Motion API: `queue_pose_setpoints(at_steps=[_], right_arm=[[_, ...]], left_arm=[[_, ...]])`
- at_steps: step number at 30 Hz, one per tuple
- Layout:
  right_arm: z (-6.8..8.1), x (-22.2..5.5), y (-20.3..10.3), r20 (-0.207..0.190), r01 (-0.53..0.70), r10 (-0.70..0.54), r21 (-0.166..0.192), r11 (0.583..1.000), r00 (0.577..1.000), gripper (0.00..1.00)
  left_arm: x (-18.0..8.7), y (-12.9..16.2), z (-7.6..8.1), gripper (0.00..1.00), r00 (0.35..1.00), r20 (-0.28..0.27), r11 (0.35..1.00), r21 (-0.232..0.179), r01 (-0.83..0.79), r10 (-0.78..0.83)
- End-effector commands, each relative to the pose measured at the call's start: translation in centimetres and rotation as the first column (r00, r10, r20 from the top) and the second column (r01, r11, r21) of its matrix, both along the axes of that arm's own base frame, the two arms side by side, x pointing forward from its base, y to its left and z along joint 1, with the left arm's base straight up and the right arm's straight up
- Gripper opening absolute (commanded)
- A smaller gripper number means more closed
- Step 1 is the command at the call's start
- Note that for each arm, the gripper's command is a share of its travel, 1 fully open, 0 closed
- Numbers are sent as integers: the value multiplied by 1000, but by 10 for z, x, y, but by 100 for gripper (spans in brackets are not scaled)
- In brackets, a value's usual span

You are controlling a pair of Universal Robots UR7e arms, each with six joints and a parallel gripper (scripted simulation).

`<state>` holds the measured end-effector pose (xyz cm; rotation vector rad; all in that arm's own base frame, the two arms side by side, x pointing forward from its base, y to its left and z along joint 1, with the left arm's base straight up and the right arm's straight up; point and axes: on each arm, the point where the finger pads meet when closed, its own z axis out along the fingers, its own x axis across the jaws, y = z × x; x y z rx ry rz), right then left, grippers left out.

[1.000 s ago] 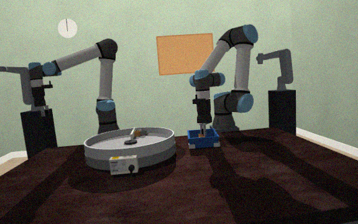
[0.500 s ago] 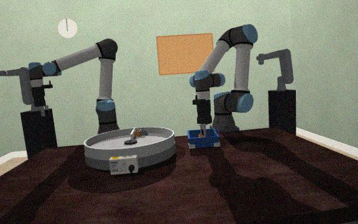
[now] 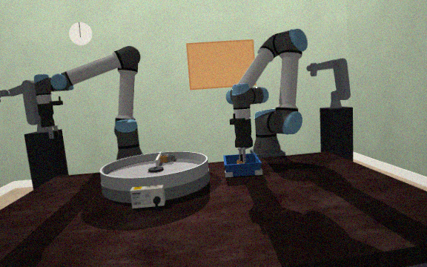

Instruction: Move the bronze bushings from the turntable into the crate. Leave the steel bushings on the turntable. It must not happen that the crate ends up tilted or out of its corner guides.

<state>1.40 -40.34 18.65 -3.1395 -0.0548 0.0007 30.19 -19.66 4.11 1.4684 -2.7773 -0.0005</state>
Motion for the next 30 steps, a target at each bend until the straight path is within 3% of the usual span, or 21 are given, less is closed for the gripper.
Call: queue_pose_setpoints(at_steps=[1,17,18,30], right_arm=[[1,0,0,1,0,0,-2,1000,1000,100],[1,0,0,1,0,0,-2,1000,1000,100],[1,0,0,1,0,0,-2,1000,1000,100],[1,0,0,1,0,0,-2,1000,1000,100]], left_arm=[[0,0,0,0,1000,1,1000,-1,0,0],[0,0,0,0,1000,1,1000,-1,0,0],[0,0,0,41,1000,1,1000,-1,0,0],[0,0,0,41,1000,1,1000,-1,0,0]])
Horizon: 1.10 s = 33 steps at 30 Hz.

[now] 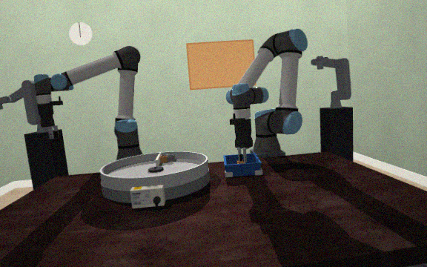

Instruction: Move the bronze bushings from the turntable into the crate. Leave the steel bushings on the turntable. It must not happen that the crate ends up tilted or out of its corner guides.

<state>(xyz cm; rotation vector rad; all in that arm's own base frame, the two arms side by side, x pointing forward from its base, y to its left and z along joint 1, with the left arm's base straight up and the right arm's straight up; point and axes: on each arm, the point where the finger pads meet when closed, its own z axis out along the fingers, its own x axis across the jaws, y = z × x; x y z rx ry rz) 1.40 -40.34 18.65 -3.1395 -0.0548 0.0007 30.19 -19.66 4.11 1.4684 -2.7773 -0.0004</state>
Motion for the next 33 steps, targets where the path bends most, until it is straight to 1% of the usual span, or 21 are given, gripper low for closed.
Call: queue_pose_setpoints(at_steps=[1,26,30,33], right_arm=[[1,0,0,1,0,0,-2,1000,1000,100],[1,0,0,1,0,0,-2,1000,1000,100],[1,0,0,1,0,0,-2,1000,1000,100],[1,0,0,1,0,0,-2,1000,1000,100]], left_arm=[[0,0,0,41,1000,1,1000,-1,0,0],[0,0,1,41,1000,1,1000,-1,0,0],[0,0,5,41,1000,1,1000,-1,0,0],[0,0,13,41,1000,1,1000,-1,0,0]])
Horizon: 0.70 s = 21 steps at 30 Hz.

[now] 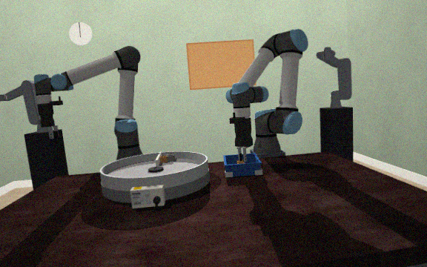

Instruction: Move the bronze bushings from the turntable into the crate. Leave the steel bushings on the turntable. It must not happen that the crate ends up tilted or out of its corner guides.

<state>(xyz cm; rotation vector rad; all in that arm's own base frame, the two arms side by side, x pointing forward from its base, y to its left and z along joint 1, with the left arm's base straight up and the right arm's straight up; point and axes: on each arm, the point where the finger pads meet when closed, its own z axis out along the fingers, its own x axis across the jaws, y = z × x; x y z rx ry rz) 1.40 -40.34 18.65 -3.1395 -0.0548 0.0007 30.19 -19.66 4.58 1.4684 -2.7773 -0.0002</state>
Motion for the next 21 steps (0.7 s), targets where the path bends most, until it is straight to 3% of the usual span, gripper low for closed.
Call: queue_pose_setpoints(at_steps=[1,6,8,16,21], right_arm=[[1,0,0,1,0,0,-2,1000,1000,100],[1,0,0,1,0,0,-2,1000,1000,100],[1,0,0,1,0,0,-2,1000,1000,100],[1,0,0,1,0,0,-2,1000,1000,100],[1,0,0,1,0,0,-2,1000,1000,100]], left_arm=[[0,0,12,41,1000,1,1000,-1,0,0],[0,0,33,41,1000,1,1000,-1,0,0],[0,0,33,41,1000,1,1000,-1,0,0],[0,0,71,41,1000,1,1000,-1,0,0],[0,0,84,41,1000,1,1000,-1,0,0]])
